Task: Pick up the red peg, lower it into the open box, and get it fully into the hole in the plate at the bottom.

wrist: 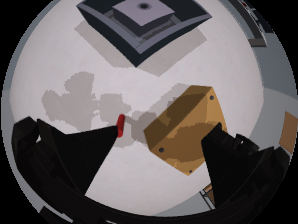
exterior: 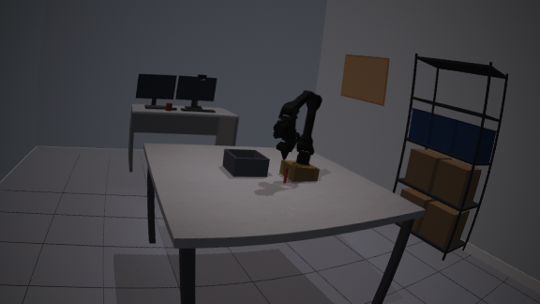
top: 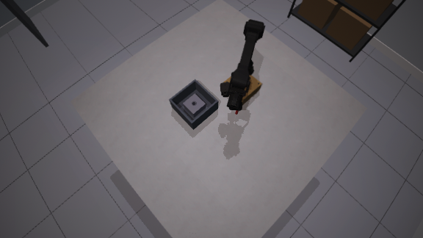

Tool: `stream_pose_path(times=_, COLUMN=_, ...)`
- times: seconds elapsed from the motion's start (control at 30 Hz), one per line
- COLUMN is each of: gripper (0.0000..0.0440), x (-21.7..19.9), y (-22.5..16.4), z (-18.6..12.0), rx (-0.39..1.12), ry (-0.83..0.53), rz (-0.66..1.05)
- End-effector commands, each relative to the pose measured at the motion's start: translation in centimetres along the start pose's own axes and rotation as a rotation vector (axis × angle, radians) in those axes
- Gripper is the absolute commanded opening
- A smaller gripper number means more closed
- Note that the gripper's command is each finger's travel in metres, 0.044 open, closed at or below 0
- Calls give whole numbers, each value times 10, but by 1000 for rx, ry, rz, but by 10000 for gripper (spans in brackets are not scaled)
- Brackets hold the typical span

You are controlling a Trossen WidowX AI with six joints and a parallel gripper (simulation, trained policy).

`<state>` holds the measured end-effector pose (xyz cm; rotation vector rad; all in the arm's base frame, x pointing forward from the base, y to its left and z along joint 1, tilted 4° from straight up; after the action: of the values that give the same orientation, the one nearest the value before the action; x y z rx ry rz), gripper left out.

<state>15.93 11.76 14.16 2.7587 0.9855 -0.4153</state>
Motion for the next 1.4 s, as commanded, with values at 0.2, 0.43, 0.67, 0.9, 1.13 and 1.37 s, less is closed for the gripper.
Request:
stream_pose_path(times=0.2, gripper=440, x=17, y=-18, z=31, rx=-11, ry=28, rz=8)
stream_pose_path(times=0.43, gripper=440, x=31, y=-27, z=59, rx=-20, ry=80, rz=2)
stream_pose_path(times=0.67, gripper=435, x=44, y=-29, z=85, rx=-24, ry=128, rz=-4)
stream_pose_path(times=0.9, gripper=278, x=47, y=-32, z=106, rx=-13, ry=115, rz=-7)
stream_pose_path(times=1.13, gripper=98, x=48, y=-33, z=114, rx=-8, ry=69, rz=-1)
stream_pose_path(times=1.37, gripper=8, x=52, y=-30, z=105, rx=-38, ry=62, rz=-7)
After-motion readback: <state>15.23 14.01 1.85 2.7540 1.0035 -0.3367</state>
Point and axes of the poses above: the point midway between the two fingers, 35 mm back from their tips, its own z axis out along the fingers, its own x axis across the jaws, y = z × x, the point moved 6 cm from there along -z, back along the fingers, and after that the axes turned 12 degrees about z, right-handed, at the moved point
